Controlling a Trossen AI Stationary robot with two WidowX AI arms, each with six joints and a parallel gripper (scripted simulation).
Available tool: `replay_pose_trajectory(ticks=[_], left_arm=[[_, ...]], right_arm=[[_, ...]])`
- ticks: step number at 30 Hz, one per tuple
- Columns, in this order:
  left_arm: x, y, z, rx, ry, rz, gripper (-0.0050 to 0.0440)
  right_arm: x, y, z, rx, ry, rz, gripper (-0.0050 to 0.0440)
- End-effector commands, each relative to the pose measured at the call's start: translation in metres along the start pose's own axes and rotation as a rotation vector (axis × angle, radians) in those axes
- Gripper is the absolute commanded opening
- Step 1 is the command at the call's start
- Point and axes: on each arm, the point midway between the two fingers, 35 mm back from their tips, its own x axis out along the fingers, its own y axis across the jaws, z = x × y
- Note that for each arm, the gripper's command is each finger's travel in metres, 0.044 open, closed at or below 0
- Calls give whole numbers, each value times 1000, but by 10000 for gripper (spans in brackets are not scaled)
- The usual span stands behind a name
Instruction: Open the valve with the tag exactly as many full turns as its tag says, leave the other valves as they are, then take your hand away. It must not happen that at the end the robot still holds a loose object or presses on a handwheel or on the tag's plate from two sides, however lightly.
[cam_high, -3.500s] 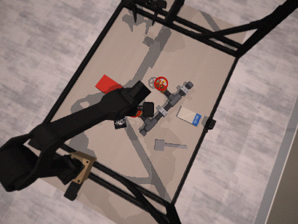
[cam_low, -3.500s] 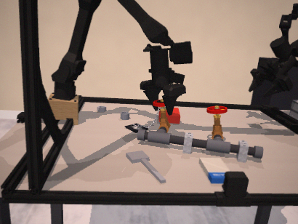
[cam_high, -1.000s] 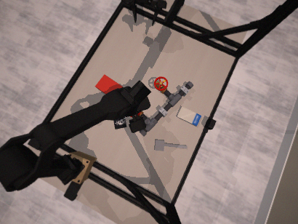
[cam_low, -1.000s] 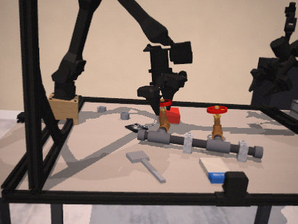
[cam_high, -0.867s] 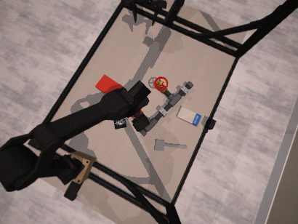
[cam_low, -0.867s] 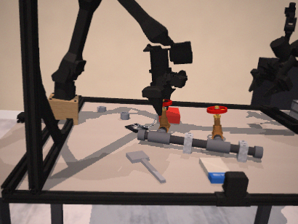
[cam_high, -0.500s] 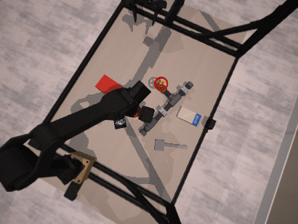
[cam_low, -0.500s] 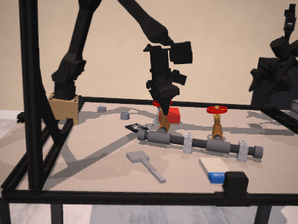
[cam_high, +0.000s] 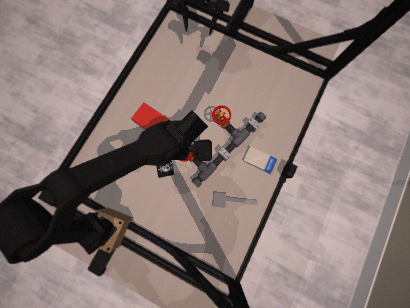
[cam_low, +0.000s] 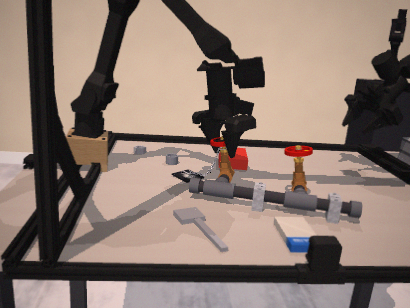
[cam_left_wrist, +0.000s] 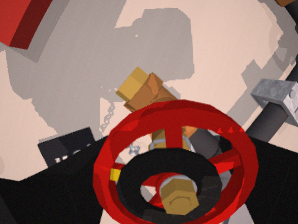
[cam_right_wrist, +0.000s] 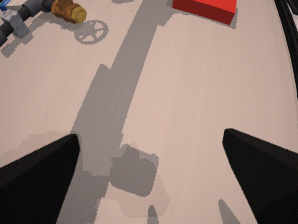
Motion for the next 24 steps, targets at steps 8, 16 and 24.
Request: replay_pose_trajectory(ticks=[8,16,24], left_arm=[[0,0,0,4,0,0,360],[0,0,0,65,0,0,400],[0,0,0,629,1,0,400]], right_arm=[[0,0,0,0,0,0,400],[0,0,0,0,0,0,400],[0,0,0,0,0,0,400]])
